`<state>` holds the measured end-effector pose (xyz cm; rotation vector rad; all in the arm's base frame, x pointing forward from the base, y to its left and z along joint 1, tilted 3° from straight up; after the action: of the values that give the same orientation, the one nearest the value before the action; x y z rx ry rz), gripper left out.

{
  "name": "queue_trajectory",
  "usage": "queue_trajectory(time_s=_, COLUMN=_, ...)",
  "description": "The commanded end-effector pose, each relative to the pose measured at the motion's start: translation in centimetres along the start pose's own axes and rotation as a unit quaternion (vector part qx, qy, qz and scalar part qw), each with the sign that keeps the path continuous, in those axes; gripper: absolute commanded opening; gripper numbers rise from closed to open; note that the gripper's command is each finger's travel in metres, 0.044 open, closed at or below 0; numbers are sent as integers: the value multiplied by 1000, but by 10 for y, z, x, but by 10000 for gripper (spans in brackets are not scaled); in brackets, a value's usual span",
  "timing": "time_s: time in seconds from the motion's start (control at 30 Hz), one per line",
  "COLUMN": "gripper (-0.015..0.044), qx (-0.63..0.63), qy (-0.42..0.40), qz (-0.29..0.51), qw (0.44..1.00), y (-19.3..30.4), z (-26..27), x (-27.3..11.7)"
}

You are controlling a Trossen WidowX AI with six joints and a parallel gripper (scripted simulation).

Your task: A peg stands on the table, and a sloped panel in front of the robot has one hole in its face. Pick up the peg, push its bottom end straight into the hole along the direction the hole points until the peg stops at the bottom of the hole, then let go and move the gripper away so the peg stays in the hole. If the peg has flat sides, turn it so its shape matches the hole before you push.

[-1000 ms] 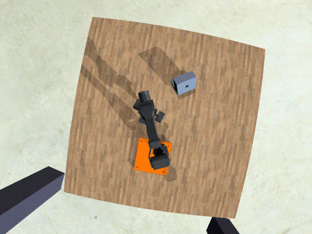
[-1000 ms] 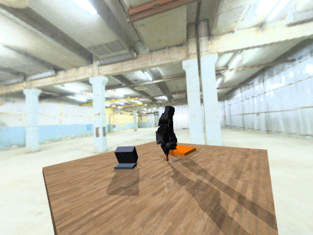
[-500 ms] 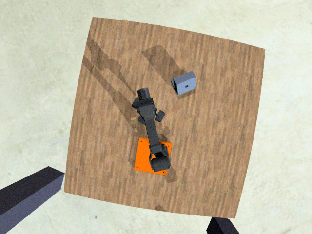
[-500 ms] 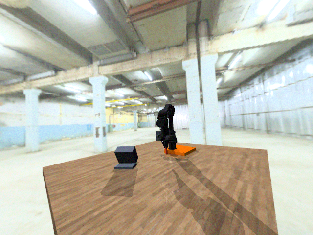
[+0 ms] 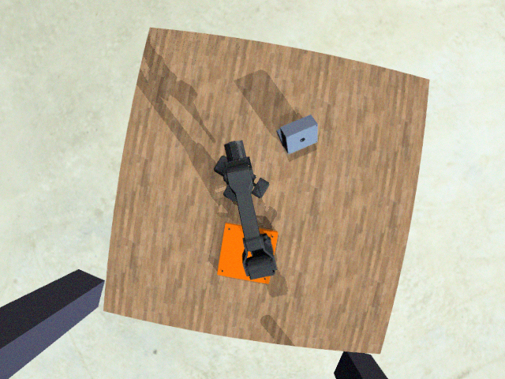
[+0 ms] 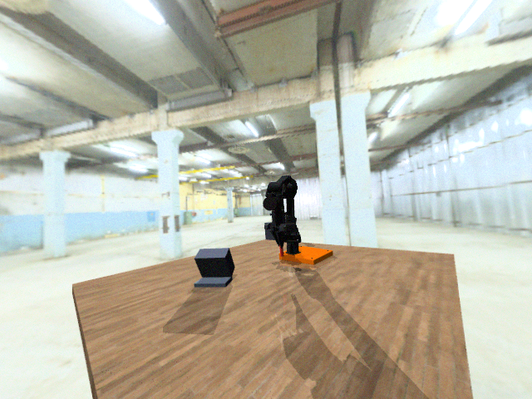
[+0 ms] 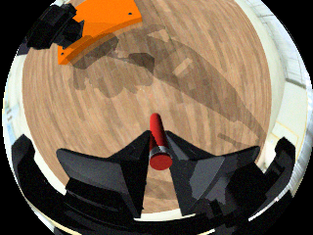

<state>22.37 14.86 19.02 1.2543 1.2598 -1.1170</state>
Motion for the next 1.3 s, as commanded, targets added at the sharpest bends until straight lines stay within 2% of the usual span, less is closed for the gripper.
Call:
queue_trajectory(time_s=0.0, gripper=0, qx=19, qy=8, qz=-3, qw=1000, y=3, z=3, x=0)
queue_trajectory(time_s=1.27, gripper=0, qx=167, qy=77, qz=-21, qw=983, y=31, z=32, x=7)
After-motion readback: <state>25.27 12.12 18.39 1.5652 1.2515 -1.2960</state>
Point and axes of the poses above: the point midway between the two fingers, 35 mm back from their tips, its own x axis out along the fingers, its own z axis across the jaws, y = z × x, the point moved 5 cm from there along -x, back along the fingers, and after that the axes turned 14 degrees about -x, right-handed, at the moved point
